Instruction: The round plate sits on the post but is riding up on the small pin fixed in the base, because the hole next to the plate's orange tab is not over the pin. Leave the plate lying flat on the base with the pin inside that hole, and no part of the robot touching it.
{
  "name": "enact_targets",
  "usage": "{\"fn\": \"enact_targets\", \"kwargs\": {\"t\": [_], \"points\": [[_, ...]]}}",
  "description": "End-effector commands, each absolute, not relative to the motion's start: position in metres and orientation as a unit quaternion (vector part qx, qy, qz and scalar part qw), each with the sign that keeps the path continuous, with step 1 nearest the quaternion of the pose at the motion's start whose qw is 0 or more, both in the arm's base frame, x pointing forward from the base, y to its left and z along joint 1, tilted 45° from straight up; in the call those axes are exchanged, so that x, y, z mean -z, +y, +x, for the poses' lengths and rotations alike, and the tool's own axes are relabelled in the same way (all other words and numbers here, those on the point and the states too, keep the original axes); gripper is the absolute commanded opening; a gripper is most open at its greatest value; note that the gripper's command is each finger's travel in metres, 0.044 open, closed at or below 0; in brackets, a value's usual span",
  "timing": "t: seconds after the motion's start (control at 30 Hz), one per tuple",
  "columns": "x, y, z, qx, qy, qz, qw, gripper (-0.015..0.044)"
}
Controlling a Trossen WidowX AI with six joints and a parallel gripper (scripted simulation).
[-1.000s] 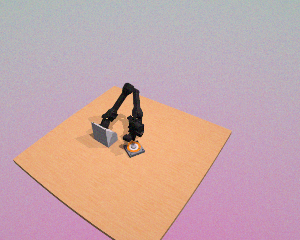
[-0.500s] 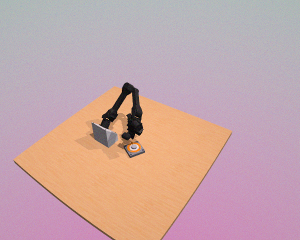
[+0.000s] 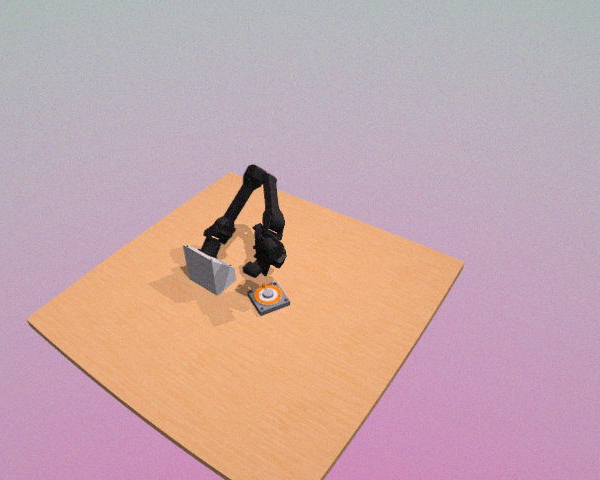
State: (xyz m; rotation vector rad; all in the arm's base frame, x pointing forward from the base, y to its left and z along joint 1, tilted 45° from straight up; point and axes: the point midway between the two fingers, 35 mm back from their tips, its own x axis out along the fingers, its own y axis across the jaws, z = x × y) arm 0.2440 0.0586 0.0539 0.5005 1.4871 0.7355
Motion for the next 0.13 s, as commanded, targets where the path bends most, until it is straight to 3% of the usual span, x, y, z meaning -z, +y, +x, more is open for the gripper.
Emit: {"fn": "enact_targets", "kwargs": {"t": [0.0, 0.1], "points": [[-0.0538, 0.0586, 0.2442, -0.322, 0.654, 0.222, 0.647, 0.0], [-0.0538, 0.0586, 0.2442, -0.322, 0.654, 0.222, 0.647, 0.0]]}}
